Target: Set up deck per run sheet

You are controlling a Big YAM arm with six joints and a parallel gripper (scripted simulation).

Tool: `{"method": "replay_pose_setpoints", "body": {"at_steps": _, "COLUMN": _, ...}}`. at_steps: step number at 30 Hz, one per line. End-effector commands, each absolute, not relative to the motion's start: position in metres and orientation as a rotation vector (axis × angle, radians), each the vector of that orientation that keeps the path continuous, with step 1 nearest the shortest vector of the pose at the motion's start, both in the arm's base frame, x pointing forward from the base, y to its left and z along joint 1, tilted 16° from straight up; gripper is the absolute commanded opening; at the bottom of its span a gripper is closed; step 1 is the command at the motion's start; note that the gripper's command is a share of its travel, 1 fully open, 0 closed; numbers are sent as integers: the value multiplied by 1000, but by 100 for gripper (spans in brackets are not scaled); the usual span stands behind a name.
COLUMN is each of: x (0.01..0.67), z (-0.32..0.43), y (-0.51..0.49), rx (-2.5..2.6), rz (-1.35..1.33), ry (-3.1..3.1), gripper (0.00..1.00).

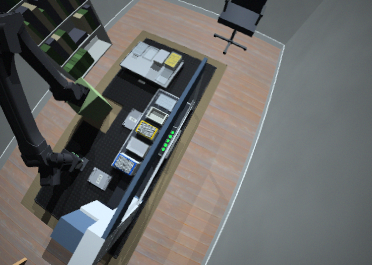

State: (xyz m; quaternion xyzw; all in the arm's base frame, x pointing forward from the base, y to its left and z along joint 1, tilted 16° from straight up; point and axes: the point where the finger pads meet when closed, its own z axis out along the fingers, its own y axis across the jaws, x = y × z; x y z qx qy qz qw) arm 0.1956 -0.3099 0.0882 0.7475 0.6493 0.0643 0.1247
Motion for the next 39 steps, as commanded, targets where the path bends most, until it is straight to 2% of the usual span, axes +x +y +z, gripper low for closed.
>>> {"method": "replay_pose_setpoints", "body": {"at_steps": 1, "x": 207, "z": 114, "y": -330, "rx": 2113, "rz": 162, "ry": 1875, "gripper": 0}}
{"method": "replay_pose_setpoints", "body": {"at_steps": 14, "x": 207, "z": 114, "y": -330, "rx": 2113, "rz": 162, "ry": 1875, "gripper": 0}}
{"method": "replay_pose_setpoints", "body": {"at_steps": 15, "x": 189, "z": 99, "y": -316, "rx": 2148, "rz": 171, "ry": 1873, "gripper": 0}}
{"method": "replay_pose_setpoints", "body": {"at_steps": 39, "x": 83, "z": 65, "y": -307, "rx": 2154, "rz": 163, "ry": 1878, "gripper": 0}}
